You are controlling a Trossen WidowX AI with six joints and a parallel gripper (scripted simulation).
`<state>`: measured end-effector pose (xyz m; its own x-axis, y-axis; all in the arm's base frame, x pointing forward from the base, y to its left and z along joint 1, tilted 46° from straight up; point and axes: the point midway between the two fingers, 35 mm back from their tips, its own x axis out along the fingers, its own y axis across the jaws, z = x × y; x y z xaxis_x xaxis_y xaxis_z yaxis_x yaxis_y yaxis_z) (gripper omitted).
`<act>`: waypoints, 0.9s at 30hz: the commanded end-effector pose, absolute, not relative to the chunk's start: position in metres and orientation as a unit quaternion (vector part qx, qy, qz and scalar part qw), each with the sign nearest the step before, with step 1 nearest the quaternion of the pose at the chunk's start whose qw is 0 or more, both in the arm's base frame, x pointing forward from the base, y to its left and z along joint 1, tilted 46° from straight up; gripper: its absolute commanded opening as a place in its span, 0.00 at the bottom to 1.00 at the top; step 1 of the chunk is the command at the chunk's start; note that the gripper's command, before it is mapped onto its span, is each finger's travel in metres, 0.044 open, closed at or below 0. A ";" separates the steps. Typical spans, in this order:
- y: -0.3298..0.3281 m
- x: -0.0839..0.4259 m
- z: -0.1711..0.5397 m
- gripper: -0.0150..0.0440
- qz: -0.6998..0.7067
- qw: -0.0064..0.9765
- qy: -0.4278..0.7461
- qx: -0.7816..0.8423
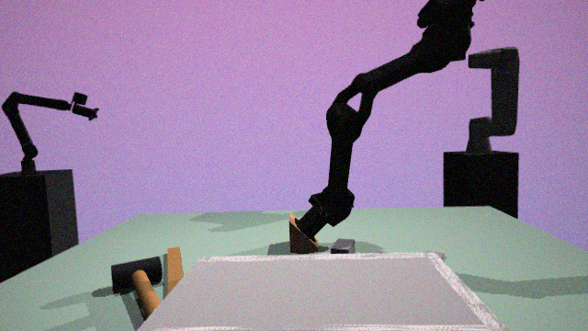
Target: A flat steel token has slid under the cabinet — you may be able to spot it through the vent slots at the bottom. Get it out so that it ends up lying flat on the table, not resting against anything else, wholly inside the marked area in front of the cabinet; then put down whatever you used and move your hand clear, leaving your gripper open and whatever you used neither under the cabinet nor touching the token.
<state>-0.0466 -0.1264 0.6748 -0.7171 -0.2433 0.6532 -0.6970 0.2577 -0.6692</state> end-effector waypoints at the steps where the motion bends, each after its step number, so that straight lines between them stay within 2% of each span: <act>1: -0.096 -0.070 0.677 0.25 0.557 0.227 -0.753 0.267; 9: -0.053 -0.088 0.679 0.25 0.572 0.281 -0.743 0.206; 27: 0.090 -0.107 0.657 0.25 0.639 0.397 -0.656 0.058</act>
